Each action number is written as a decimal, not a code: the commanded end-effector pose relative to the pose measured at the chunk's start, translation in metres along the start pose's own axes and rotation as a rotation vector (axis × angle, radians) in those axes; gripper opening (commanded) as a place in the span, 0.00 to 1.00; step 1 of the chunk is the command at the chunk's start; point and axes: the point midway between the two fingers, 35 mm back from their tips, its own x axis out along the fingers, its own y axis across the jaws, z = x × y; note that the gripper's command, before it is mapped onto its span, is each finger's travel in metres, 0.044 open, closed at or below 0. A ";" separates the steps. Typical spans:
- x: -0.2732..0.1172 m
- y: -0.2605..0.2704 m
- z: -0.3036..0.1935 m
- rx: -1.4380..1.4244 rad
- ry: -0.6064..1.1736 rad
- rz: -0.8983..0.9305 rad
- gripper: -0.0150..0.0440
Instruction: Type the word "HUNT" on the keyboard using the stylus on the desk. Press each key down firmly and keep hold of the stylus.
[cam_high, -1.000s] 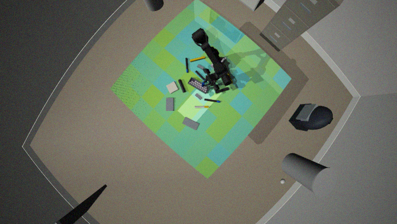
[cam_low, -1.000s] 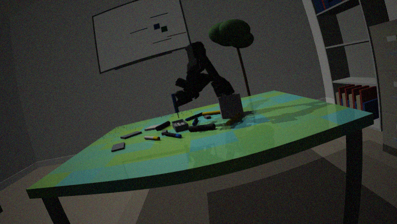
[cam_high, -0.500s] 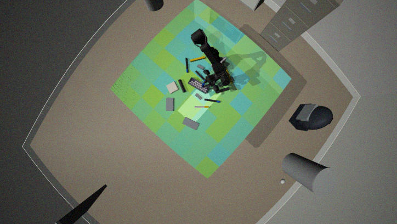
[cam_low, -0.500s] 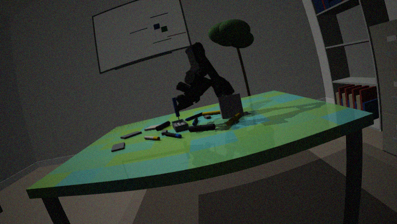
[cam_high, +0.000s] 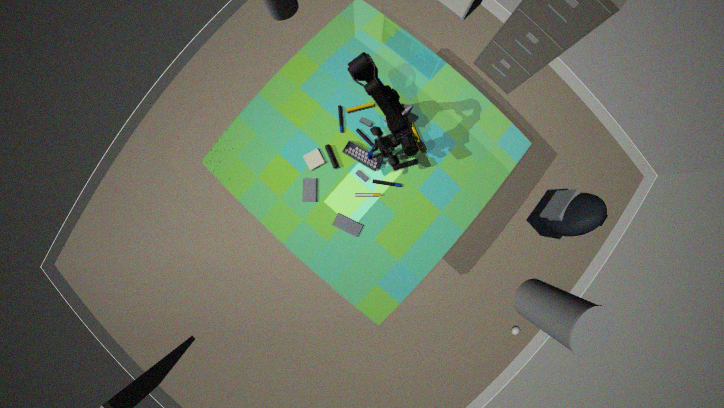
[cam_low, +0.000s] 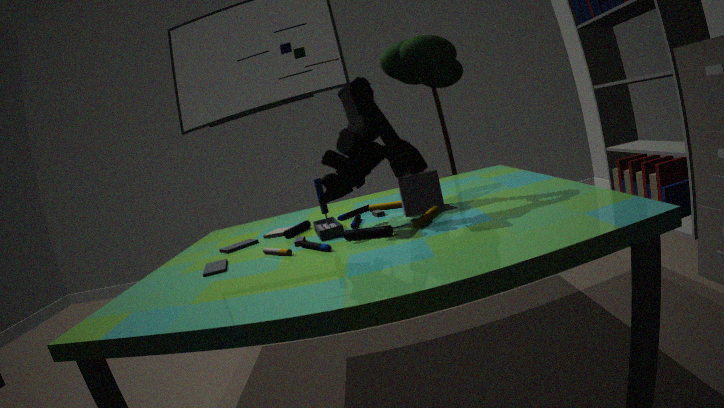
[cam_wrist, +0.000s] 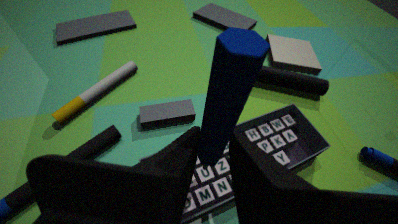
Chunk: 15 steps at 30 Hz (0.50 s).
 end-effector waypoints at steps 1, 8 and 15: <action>0.000 -0.001 0.001 -0.003 -0.005 -0.003 0.25; 0.002 -0.002 0.002 -0.003 -0.005 -0.003 0.39; 0.002 -0.002 0.002 -0.003 -0.005 -0.003 0.39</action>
